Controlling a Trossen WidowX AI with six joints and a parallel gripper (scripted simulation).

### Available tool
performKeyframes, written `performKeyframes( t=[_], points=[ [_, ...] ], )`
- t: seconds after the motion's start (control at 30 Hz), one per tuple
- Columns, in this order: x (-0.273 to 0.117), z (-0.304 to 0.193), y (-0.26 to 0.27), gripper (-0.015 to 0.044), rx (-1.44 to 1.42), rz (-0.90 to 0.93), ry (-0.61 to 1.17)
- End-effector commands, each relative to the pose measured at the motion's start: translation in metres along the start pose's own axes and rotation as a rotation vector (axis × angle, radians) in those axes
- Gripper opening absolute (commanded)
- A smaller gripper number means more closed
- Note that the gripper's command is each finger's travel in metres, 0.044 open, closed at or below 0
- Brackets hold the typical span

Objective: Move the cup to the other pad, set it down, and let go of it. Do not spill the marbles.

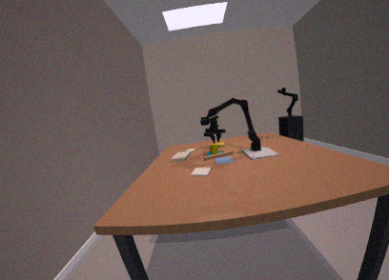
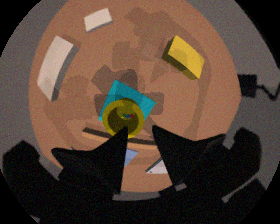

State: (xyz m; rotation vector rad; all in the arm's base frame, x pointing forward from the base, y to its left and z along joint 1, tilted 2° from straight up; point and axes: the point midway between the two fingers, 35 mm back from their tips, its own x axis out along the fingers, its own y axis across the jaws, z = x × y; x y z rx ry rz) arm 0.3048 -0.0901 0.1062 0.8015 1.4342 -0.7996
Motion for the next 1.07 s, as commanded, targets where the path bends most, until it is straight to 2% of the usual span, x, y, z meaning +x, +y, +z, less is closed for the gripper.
performKeyframes(
  t=[0.0,0.23,0.87,1.03],
  points=[
    [0.001,0.0,0.0,0.0252,0.0,-0.001,0.001],
    [-0.002,0.0,0.0,0.0435,0.0,-0.001,0.001],
    [-0.059,0.0,0.001,0.044,-0.001,-0.001,-0.004],
    [-0.064,-0.001,0.001,0.044,-0.001,-0.001,-0.004]
  ],
)
